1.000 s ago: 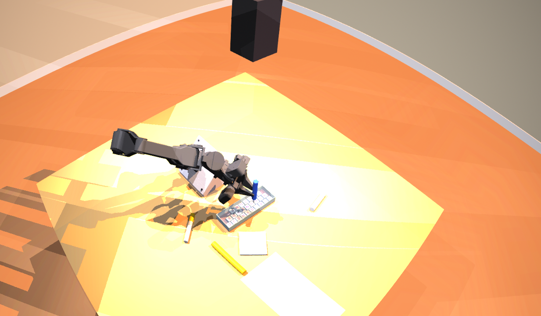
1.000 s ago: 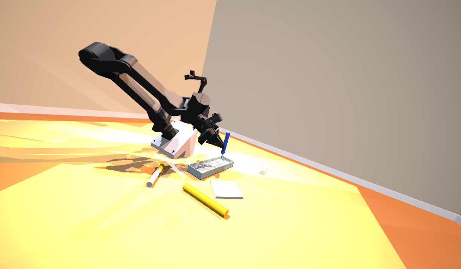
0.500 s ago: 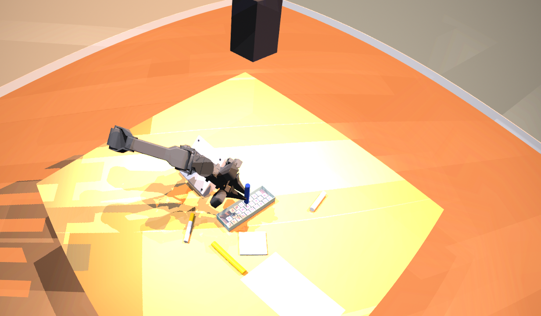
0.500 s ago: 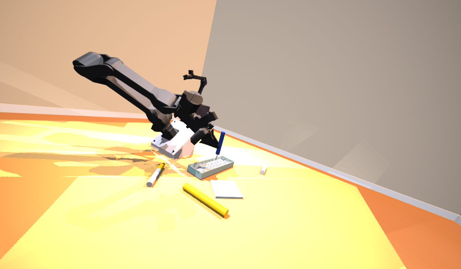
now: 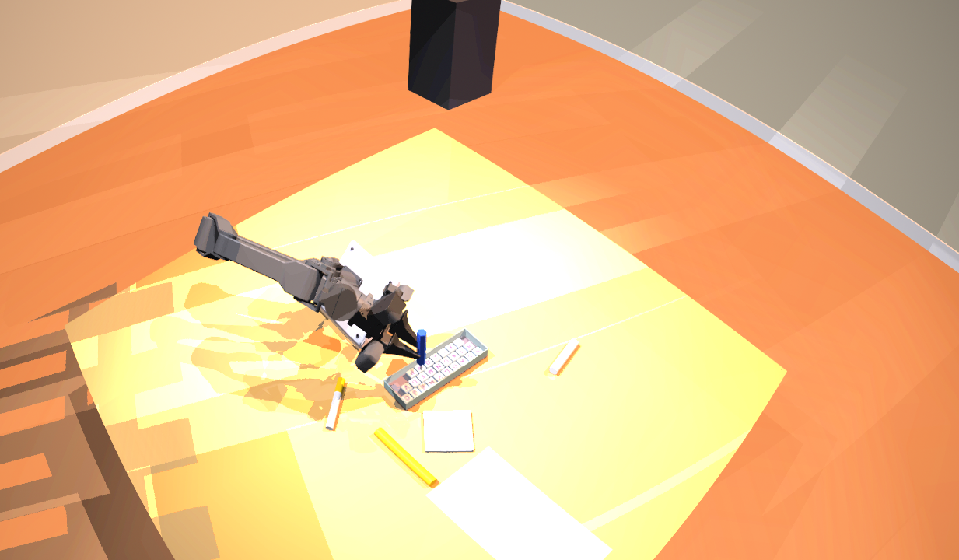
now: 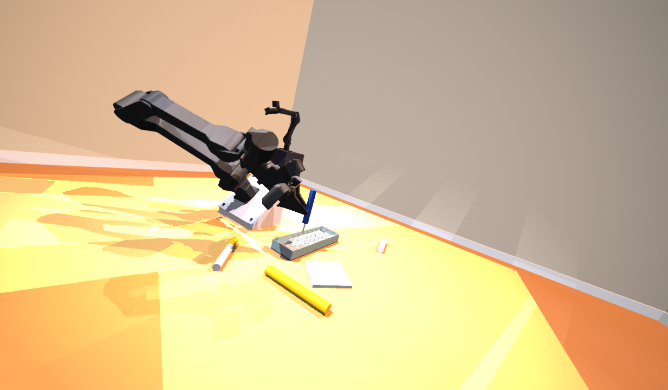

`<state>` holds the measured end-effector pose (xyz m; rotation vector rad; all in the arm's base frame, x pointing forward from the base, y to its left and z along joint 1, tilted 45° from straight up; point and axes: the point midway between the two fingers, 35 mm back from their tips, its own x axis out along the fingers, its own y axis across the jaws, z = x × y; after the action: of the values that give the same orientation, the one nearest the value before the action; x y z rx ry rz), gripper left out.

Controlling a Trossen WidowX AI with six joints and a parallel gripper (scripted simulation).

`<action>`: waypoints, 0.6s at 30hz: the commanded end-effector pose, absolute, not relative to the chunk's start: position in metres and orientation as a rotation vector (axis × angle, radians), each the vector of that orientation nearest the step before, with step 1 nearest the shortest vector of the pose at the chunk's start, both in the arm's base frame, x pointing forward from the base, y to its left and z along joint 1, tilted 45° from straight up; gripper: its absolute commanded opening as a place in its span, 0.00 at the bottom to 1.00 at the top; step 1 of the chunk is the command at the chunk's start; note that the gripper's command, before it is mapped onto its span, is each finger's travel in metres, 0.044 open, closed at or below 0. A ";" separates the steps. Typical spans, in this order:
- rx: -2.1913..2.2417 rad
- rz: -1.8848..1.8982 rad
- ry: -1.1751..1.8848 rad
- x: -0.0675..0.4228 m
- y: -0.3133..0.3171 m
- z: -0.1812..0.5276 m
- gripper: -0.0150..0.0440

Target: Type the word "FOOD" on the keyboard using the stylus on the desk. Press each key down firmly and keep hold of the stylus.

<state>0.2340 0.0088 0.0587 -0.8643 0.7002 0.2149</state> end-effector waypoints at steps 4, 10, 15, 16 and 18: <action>-0.867 0.215 0.685 0.228 0.002 0.069 0.25; -0.867 0.215 0.684 0.228 -0.002 0.065 0.25; -0.869 0.213 0.682 0.227 -0.010 0.057 0.25; -0.869 0.213 0.681 0.226 -0.011 0.056 0.25; -0.869 0.213 0.681 0.226 -0.012 0.056 0.25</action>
<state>0.2266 -0.0099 0.0582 -0.8667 0.6880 0.2067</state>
